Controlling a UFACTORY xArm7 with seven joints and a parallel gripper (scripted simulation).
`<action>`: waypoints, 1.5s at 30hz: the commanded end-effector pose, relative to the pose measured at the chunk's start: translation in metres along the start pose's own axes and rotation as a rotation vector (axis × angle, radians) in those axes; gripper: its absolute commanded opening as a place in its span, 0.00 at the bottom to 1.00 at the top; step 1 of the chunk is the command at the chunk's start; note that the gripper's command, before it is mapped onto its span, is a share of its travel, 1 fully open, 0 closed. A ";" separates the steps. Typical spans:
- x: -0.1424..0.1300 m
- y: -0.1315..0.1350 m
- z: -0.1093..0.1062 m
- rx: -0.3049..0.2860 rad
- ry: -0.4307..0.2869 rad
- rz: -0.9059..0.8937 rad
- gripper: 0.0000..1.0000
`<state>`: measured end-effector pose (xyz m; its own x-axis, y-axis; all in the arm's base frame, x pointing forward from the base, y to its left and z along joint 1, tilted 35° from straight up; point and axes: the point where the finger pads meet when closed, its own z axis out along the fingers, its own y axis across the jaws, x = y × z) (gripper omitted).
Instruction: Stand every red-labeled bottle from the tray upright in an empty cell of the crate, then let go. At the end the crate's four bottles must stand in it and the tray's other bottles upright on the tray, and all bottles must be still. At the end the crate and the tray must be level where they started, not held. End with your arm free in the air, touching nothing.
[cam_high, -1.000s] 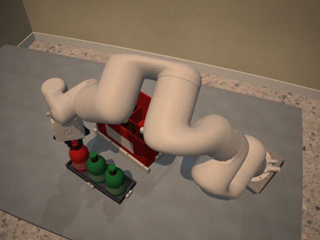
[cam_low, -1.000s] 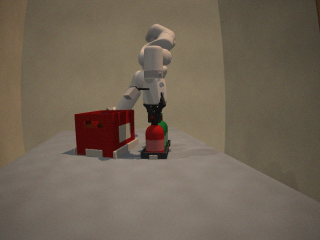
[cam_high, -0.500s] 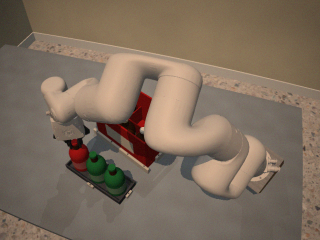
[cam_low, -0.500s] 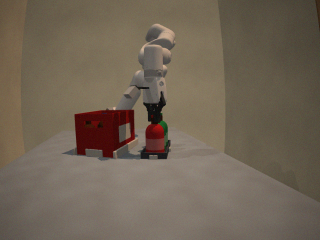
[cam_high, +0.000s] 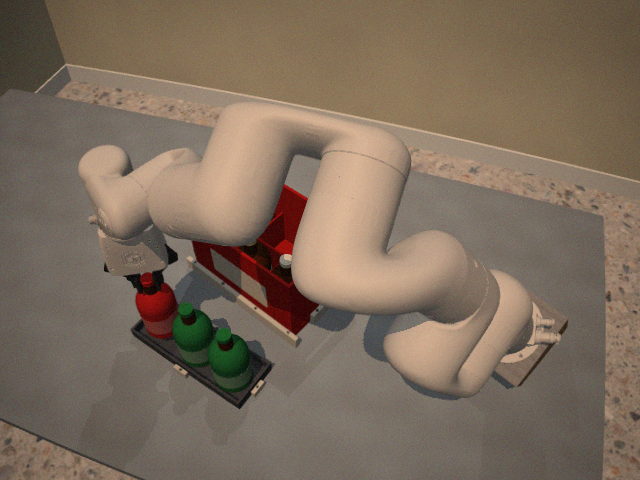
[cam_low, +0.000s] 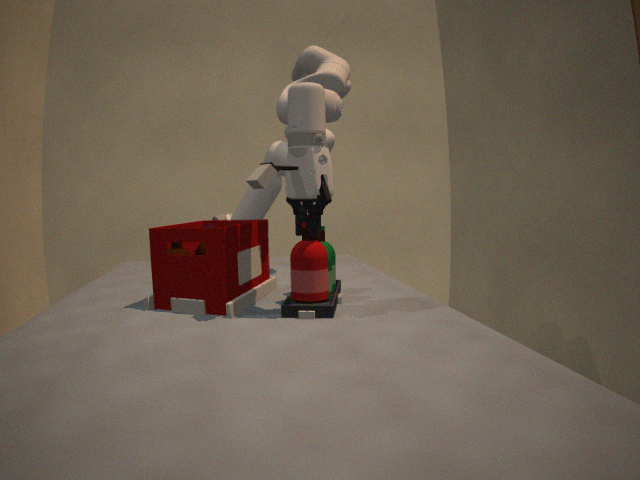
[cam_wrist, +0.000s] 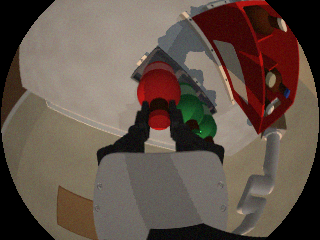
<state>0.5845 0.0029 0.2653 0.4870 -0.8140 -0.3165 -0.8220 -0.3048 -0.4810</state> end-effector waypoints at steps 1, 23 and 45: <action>0.001 -0.001 -0.006 0.004 0.004 0.000 0.00; 0.002 -0.001 -0.022 0.004 0.004 0.000 0.00; 0.002 -0.001 -0.023 0.004 0.004 0.000 0.00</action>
<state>0.5783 -0.0076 0.2818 0.4872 -0.8137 -0.3171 -0.8222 -0.3050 -0.4806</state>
